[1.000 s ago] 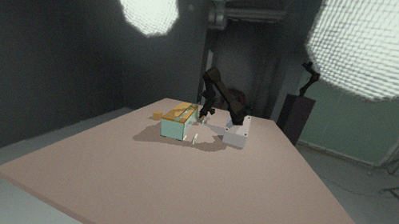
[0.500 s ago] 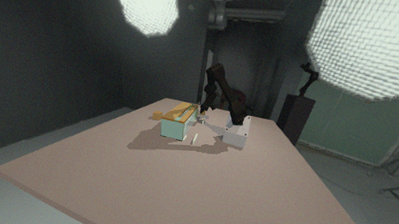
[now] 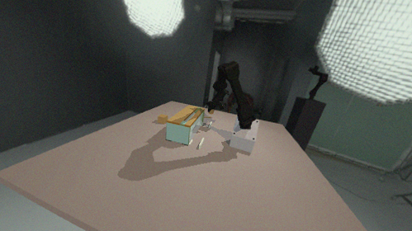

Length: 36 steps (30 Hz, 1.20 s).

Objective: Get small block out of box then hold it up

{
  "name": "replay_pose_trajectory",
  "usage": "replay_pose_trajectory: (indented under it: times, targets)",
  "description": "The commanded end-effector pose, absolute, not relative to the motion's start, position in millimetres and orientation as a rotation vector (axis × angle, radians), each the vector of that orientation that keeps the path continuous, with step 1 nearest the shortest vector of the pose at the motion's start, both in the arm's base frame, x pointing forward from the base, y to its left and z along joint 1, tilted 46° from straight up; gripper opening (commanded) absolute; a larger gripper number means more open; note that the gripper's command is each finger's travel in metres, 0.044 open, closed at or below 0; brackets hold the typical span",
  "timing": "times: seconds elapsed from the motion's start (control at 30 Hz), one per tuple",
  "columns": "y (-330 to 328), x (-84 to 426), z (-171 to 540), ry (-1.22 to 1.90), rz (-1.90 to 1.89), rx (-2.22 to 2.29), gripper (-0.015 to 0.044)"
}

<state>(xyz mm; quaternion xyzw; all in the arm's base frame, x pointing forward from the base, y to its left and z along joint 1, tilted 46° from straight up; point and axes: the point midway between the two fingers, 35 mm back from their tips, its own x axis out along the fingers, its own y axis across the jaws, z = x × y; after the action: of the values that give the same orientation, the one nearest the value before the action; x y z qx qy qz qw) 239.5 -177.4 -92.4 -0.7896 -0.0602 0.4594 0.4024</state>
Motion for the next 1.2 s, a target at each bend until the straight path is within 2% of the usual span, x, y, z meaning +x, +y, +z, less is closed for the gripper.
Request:
replay_pose_trajectory:
  times: [0.0, 0.53, 1.17]
  targets:
    - [-179, 231, -76, -0.071, 1.161, -1.95, 0.0]
    - [-175, 199, -36, 0.182, 1.138, -1.792, 0.0]
    - [-175, 198, -36, 0.184, 1.138, -1.79, 0.0]
